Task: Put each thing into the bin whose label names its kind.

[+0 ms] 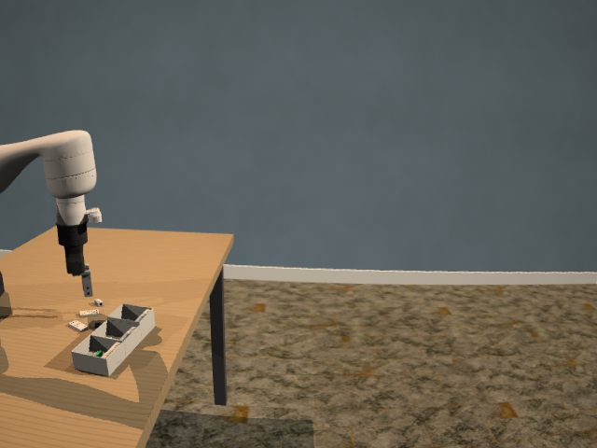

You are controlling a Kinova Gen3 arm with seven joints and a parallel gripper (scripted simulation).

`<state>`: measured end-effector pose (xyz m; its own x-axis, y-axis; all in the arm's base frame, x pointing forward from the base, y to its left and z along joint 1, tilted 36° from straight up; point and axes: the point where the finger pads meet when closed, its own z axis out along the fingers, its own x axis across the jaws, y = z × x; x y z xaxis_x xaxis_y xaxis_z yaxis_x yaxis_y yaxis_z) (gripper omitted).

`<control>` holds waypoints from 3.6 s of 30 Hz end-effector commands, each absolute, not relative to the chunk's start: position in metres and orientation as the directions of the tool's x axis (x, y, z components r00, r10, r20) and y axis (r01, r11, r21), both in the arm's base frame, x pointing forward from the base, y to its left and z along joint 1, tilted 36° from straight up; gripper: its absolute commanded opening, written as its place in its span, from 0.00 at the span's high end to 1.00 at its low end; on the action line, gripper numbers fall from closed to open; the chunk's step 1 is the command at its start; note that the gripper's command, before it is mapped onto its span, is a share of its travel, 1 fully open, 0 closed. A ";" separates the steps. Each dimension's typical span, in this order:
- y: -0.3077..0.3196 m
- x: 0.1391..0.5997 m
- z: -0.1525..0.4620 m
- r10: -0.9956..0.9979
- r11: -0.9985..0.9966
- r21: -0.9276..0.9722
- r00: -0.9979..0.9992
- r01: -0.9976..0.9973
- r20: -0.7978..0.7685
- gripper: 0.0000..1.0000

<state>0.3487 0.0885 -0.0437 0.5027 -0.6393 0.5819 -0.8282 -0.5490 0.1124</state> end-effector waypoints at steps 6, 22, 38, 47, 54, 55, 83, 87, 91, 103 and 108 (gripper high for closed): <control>0.072 0.352 -0.067 -0.640 -0.547 0.117 0.504 -0.829 0.580 0.21; 0.064 0.356 -0.080 -0.640 -0.547 0.117 0.504 -0.829 0.580 0.21; 0.057 0.360 -0.089 -0.640 -0.547 0.117 0.504 -0.829 0.580 0.21; 0.058 0.360 -0.089 -0.640 -0.547 0.117 0.504 -0.829 0.580 0.51; 0.058 0.360 -0.089 -0.640 -0.547 0.117 0.504 -0.829 0.580 0.51; 0.058 0.360 -0.089 -0.640 -0.547 0.117 0.504 -0.829 0.580 0.51; 0.065 0.357 -0.079 -0.640 -0.547 0.117 0.504 -0.829 0.580 0.51; 0.070 0.354 -0.070 -0.640 -0.547 0.117 0.504 -0.829 0.580 0.51; 0.078 0.351 -0.060 -0.640 -0.547 0.117 0.504 -0.829 0.580 0.51; 0.090 0.345 -0.041 -0.640 -0.547 0.117 0.504 -0.829 0.580 0.51; 0.090 0.346 -0.041 -0.640 -0.547 0.117 0.504 -0.829 0.580 0.51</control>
